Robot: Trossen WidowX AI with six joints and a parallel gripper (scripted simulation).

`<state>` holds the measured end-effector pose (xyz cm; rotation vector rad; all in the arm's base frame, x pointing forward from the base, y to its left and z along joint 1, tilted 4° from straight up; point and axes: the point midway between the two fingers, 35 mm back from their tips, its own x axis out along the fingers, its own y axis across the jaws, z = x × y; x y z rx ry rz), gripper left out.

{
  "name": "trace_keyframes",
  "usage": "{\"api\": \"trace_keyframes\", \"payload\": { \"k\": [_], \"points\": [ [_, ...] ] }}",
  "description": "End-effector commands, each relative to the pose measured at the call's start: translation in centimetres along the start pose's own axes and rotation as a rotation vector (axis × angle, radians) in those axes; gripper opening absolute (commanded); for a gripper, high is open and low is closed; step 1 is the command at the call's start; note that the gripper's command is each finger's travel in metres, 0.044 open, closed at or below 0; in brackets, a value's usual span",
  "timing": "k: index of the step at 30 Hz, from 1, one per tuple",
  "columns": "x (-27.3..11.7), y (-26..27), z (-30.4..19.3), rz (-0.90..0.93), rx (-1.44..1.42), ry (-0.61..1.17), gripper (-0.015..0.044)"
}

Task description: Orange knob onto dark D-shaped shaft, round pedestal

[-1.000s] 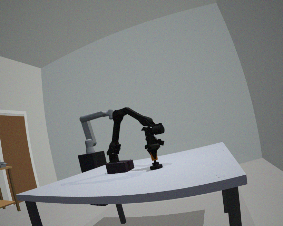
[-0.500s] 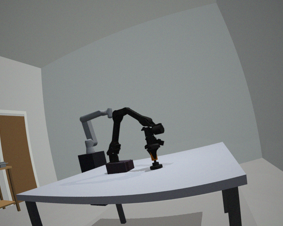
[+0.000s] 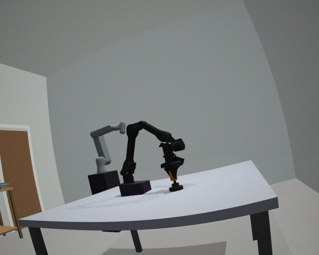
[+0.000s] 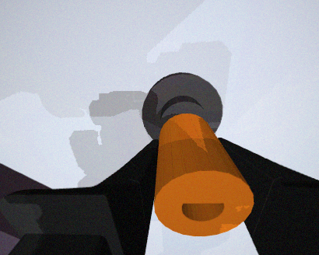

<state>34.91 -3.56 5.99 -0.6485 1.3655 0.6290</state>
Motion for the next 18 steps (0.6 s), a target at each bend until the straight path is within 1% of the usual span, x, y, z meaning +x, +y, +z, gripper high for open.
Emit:
{"api": "trace_keyframes", "payload": {
  "k": [1, 18],
  "points": [
    [0.05, -0.20, 0.19, -0.002, -0.037, -0.004, 0.0000],
    [0.28, -0.14, 0.16, -0.002, -0.037, -0.004, 0.0000]
  ]
}}
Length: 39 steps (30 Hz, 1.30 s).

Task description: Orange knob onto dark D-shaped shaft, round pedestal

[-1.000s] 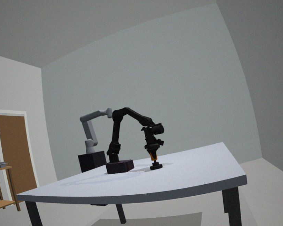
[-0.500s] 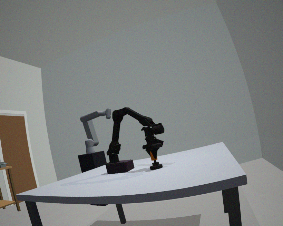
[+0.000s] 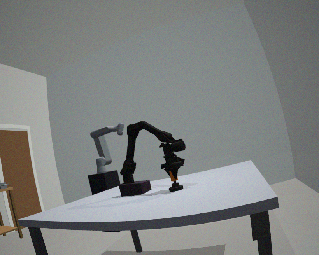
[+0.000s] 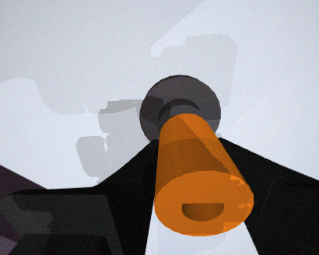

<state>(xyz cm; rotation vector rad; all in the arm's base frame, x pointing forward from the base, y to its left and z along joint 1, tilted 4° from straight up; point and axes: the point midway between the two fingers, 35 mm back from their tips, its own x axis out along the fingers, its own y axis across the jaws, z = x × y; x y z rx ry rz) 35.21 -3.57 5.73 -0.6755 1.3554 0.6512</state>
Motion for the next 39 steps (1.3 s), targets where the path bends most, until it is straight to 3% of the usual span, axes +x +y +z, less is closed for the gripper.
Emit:
{"api": "trace_keyframes", "payload": {
  "k": [1, 20, 27, 39],
  "points": [
    [-0.01, 0.11, -0.04, 0.000, -0.004, -0.002, 0.0000],
    [-0.44, 0.43, -0.30, 0.000, -0.004, -0.002, 0.0000],
    [-0.50, 0.33, -0.22, 0.000, -0.203, -0.002, 0.0000],
    [-0.44, -0.26, 0.21, -0.001, -0.214, -0.002, 0.0000]
  ]
}}
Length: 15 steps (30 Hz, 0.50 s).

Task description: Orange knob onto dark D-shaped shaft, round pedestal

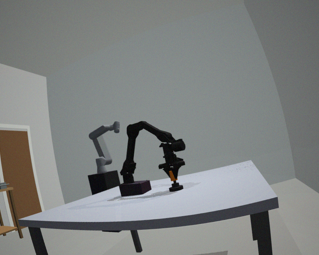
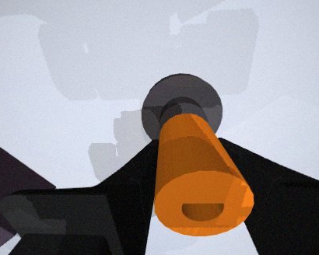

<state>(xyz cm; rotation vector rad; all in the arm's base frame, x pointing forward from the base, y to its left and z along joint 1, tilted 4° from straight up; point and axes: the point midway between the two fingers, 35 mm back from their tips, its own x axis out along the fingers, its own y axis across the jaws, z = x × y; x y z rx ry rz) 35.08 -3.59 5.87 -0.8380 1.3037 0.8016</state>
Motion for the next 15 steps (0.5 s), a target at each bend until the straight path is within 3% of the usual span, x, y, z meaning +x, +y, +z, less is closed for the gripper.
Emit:
{"api": "trace_keyframes", "payload": {
  "k": [1, 15],
  "points": [
    [-0.30, -0.45, 0.26, -0.007, -0.008, -0.005, 0.0000],
    [0.21, -0.40, 0.25, -0.006, -0.008, -0.005, 0.0000]
  ]
}}
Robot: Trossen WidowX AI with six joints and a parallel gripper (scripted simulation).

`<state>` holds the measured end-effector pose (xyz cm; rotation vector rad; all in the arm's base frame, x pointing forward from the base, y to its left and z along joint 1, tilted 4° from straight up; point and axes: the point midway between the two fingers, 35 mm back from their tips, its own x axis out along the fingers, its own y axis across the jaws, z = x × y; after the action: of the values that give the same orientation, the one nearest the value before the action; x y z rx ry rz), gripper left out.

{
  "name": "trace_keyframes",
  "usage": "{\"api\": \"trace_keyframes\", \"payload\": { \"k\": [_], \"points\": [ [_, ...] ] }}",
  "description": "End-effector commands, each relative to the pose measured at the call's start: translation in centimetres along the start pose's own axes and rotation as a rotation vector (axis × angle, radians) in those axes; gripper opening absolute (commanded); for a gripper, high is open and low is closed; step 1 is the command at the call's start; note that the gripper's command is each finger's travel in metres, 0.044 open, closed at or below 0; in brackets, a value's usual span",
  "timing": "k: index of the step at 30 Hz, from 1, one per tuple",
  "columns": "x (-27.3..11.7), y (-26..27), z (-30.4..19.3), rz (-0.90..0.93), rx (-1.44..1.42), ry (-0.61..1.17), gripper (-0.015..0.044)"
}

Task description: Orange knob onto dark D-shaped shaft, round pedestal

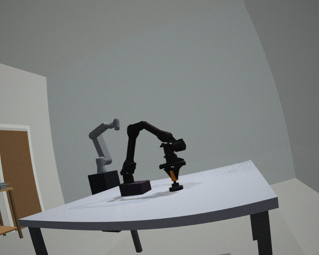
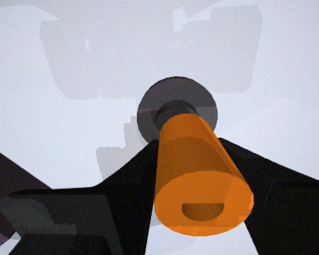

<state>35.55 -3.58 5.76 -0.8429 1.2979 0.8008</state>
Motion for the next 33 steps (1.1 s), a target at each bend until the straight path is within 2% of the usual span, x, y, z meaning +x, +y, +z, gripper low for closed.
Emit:
{"api": "trace_keyframes", "payload": {
  "k": [1, 11, 18, 33],
  "points": [
    [0.06, 0.01, 0.03, -0.001, -0.004, -0.002, 0.0000],
    [-0.47, 0.23, -0.07, -0.001, -0.013, -0.002, 0.0000],
    [-0.45, 0.65, -0.30, -0.001, -0.211, -0.002, 0.0000],
    [-0.23, 0.59, -0.28, -0.001, -0.214, -0.002, 0.0000]
  ]
}}
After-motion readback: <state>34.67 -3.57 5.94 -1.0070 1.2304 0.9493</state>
